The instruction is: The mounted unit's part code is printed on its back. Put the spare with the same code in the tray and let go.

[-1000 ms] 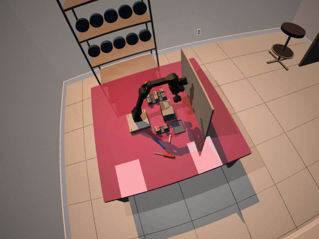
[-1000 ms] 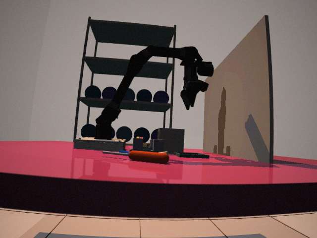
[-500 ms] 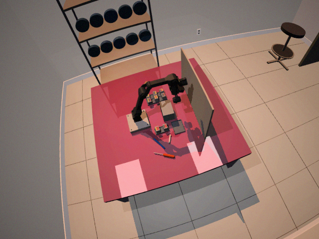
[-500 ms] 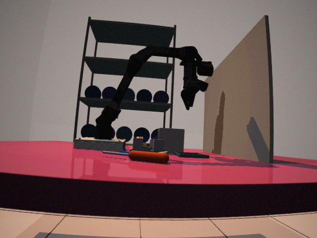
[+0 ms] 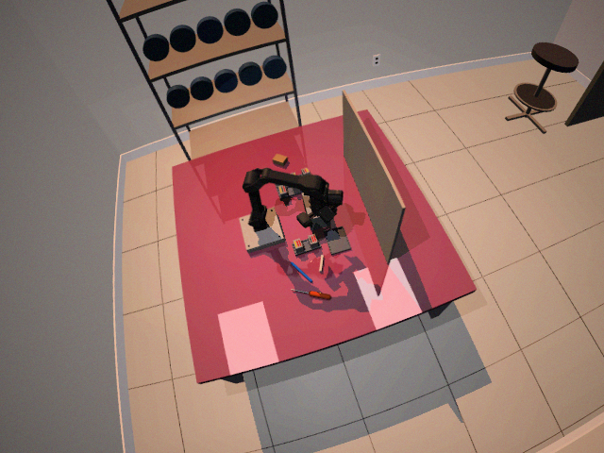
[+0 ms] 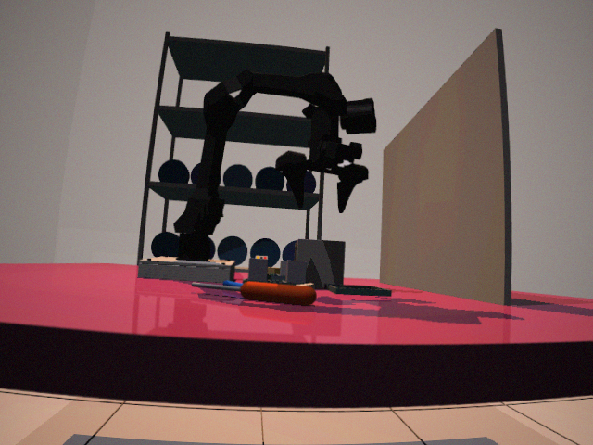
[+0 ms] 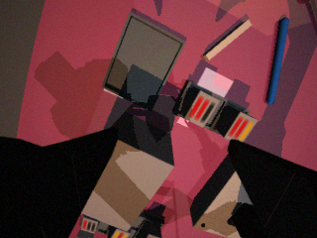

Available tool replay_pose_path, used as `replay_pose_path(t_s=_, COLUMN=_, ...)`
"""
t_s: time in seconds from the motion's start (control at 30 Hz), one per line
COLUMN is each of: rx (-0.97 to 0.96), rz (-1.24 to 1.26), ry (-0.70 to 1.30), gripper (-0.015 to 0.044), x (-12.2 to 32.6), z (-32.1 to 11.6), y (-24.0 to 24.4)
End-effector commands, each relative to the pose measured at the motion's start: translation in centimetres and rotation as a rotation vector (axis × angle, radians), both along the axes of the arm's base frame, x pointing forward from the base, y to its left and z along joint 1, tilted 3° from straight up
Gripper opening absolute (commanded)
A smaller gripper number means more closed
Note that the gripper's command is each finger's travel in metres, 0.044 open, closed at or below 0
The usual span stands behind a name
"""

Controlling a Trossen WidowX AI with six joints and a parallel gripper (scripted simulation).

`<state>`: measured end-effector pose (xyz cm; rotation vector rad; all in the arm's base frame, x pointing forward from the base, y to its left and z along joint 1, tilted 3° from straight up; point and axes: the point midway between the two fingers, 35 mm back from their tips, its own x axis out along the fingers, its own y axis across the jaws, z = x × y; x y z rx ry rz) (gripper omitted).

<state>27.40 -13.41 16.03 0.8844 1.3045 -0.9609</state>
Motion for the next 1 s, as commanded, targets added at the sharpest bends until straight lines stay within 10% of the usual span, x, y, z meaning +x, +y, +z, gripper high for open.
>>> replay_pose_path(t_s=0.0, rx=0.014, rz=-0.36, ry=-0.018, gripper=0.044, x=-3.7, z=-1.7, y=-2.1)
replay_pose_path(t_s=0.33, rx=0.014, rz=-0.36, ry=-0.018, gripper=0.044, x=-3.7, z=-1.7, y=-2.1)
replay_pose_path(t_s=0.53, rx=0.014, rz=-0.36, ry=-0.018, gripper=0.03, x=-4.1, z=-4.9, y=-2.1)
replay_pose_path(t_s=0.97, rx=0.013, rz=-0.36, ry=-0.018, gripper=0.03, x=-4.2, z=-6.0, y=-2.2)
